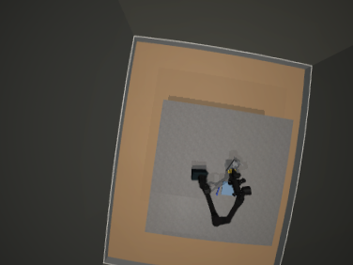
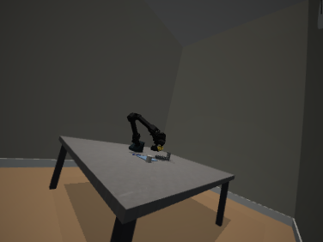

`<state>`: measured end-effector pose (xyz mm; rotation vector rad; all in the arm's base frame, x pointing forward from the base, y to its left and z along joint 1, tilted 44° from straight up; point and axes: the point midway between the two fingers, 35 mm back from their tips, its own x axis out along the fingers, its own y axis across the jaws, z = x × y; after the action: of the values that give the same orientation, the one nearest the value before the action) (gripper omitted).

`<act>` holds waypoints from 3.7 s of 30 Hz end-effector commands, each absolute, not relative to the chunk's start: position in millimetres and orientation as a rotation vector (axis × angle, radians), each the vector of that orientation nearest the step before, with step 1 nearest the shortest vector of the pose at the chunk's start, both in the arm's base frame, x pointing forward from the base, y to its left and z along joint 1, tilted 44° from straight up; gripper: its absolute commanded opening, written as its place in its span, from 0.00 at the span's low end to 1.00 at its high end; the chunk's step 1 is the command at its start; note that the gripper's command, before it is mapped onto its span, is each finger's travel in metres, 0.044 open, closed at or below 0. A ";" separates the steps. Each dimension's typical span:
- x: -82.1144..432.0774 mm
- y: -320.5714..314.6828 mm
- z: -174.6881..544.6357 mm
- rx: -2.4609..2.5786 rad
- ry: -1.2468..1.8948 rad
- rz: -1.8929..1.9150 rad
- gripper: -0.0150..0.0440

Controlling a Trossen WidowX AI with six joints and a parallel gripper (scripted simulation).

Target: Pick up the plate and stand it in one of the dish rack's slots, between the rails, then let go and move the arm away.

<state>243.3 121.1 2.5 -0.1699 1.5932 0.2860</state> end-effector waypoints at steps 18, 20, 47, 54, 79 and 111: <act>256.5 114.1 -10.2 -0.259 1.219 0.811 0.25; 257.5 112.9 -10.1 -0.276 1.170 0.849 0.25; 256.9 92.2 9.4 -0.669 0.387 1.131 0.25; 254.4 89.2 13.8 -0.740 0.279 1.135 0.25; 264.7 78.0 -16.6 -0.735 0.293 1.132 0.25; 265.2 68.2 -28.4 -0.729 0.315 1.131 0.79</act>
<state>265.2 68.2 -28.4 -0.7285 0.3147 1.1308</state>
